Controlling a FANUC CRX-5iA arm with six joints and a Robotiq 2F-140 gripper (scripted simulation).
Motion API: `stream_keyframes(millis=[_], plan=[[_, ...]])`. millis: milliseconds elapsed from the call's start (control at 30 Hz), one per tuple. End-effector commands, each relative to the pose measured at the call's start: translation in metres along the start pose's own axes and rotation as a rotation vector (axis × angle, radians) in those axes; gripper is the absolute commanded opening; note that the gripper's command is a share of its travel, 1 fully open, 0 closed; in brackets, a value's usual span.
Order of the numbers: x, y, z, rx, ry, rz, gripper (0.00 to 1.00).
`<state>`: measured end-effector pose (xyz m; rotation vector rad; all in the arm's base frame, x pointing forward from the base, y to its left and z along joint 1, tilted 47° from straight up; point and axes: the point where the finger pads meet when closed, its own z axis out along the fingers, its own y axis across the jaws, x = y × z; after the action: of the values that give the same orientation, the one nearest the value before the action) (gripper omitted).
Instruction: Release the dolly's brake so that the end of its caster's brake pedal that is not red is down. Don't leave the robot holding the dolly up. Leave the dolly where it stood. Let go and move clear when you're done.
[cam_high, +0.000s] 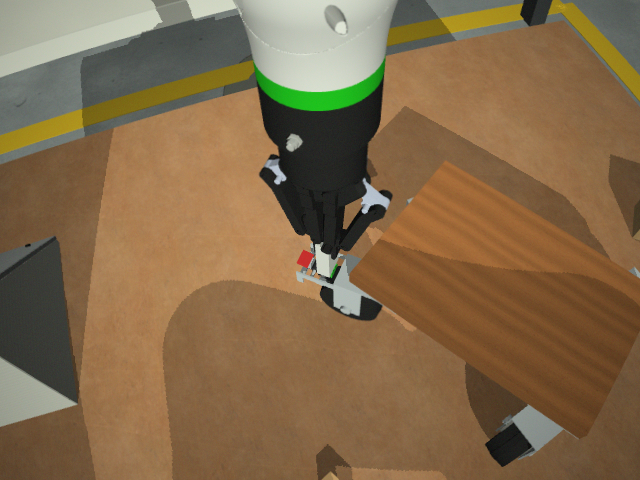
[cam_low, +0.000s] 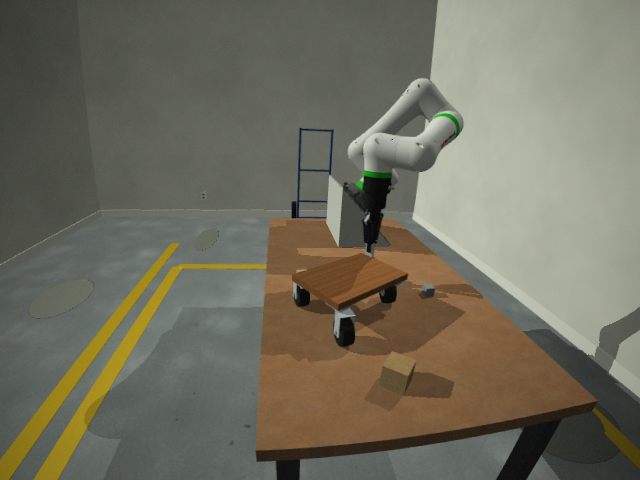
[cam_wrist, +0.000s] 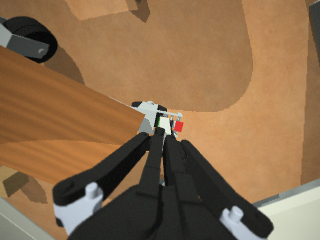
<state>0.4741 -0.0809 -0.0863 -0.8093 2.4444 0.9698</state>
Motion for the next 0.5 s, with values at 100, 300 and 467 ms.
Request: stream_keyframes(millis=[100,300,467], plan=[[0.0,0.0,-0.005,0.0,0.0,0.0,0.0],[0.0,0.0,-0.016,0.0,0.0,0.0,0.0],[0.0,0.0,-0.038,0.0,0.0,0.0,0.0]])
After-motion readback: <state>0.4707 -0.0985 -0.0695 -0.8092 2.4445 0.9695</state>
